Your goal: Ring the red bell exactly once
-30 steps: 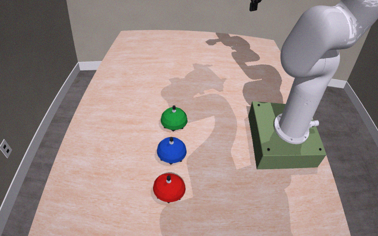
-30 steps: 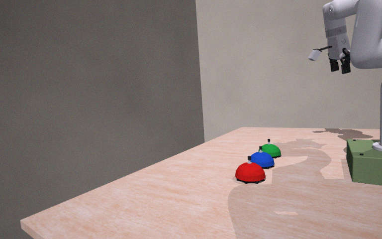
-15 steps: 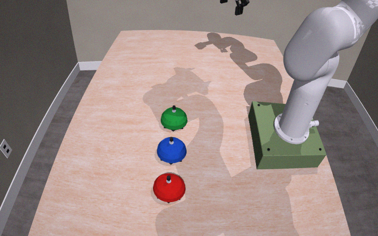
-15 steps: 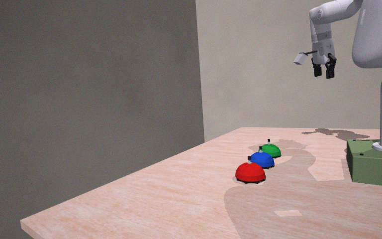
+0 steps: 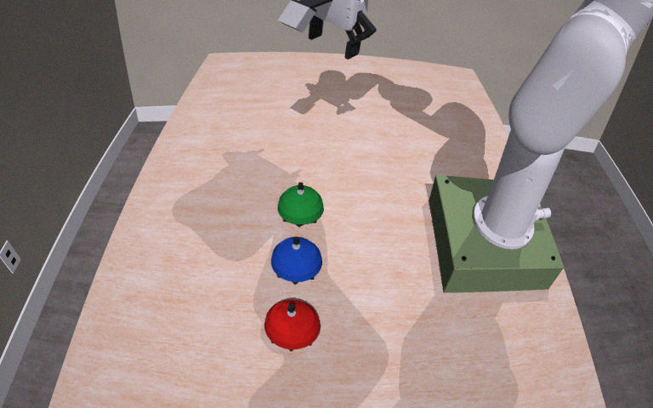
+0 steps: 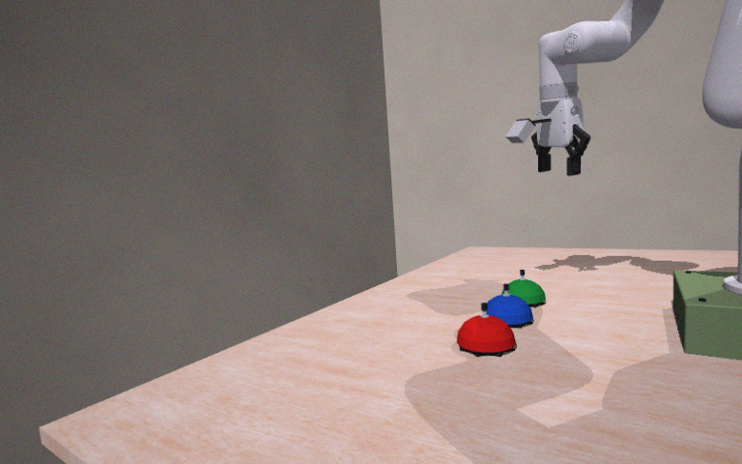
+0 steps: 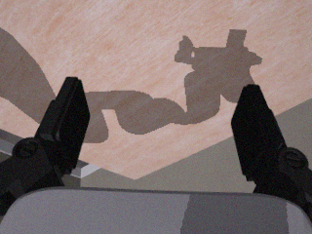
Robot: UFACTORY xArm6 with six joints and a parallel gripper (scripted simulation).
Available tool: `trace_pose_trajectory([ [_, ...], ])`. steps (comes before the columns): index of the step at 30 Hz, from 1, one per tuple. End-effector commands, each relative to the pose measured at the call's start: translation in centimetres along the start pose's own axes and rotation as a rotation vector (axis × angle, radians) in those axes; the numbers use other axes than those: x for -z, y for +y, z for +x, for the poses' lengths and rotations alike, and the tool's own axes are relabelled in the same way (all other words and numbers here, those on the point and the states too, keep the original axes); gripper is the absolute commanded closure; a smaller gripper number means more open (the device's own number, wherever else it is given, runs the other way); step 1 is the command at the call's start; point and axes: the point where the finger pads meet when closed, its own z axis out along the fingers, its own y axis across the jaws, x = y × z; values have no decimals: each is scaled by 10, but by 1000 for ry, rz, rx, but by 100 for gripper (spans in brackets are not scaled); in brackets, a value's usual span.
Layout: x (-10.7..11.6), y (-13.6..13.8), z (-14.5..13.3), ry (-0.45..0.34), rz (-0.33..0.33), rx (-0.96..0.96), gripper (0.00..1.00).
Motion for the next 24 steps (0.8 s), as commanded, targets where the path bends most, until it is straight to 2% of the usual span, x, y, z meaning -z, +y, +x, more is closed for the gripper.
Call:
trace_pose_trajectory([
  [1,-8,-5,71,42,6,117,0],
  [3,-11,-7,96,42,6,117,0],
  [4,-12,-16,109,60,14,175,0],
  [6,-12,-16,109,60,14,175,0],
  [7,-16,-30,144,76,22,233,0],
  [12,-21,-53,194,90,31,290,0],
  [18,-25,-104,255,121,58,448,0],
  [20,-27,-118,275,121,58,448,0],
  [21,-28,-130,283,128,67,494,0],
  [23,-28,-130,283,128,67,494,0],
  [24,-30,-158,308,133,74,536,0],
])
